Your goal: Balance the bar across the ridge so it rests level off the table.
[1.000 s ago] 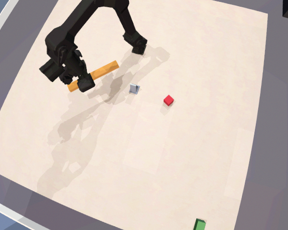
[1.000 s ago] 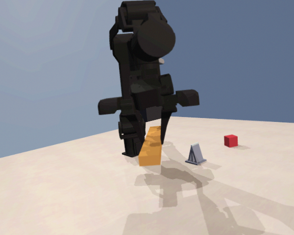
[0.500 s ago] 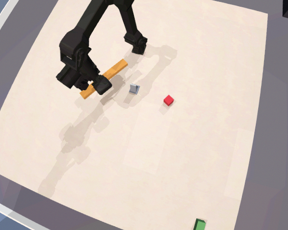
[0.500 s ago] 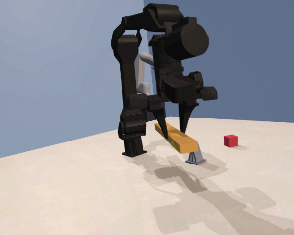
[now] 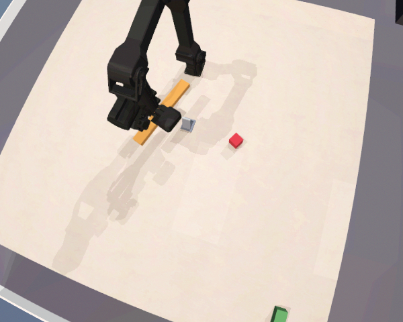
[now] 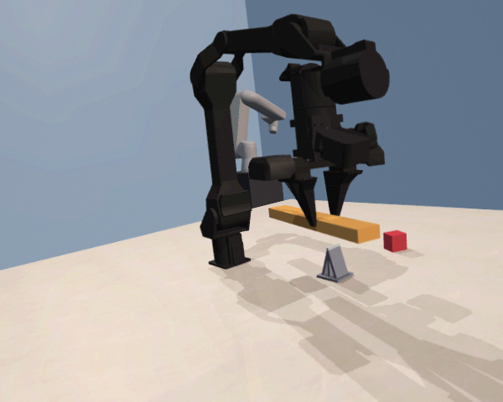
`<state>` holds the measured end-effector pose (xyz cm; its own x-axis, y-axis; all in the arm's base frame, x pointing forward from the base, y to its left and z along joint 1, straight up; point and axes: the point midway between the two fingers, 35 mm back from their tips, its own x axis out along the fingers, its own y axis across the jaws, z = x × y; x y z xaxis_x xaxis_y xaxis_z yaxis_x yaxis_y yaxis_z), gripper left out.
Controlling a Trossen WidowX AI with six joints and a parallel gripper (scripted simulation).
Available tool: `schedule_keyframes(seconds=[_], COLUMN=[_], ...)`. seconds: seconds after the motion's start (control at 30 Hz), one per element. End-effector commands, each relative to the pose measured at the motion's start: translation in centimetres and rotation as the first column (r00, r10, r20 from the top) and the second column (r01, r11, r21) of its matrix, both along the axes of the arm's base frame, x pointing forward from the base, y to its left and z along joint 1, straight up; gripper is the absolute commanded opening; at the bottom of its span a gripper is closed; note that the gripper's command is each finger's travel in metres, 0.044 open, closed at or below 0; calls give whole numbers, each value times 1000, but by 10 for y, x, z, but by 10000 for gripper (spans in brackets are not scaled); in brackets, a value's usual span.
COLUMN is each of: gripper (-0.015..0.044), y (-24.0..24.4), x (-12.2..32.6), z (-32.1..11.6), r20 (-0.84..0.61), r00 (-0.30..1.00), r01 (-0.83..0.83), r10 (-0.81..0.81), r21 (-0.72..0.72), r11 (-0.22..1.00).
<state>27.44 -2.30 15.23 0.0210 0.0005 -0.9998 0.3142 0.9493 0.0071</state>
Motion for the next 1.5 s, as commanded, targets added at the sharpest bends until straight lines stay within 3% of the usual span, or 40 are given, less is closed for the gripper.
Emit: schedule_keyframes(seconds=[0.0, 0.53, 1.47], gripper=[0, 0, 0], y=[14, 70, 73], x=[-3, -18, -17], z=[1, -1, -42], r20=[6, 5, 5], r00=[998, 962, 961], r01=[-64, -272, -276], r10=[64, 272, 276], r21=[-3, -3, -3], r11=[998, 962, 961])
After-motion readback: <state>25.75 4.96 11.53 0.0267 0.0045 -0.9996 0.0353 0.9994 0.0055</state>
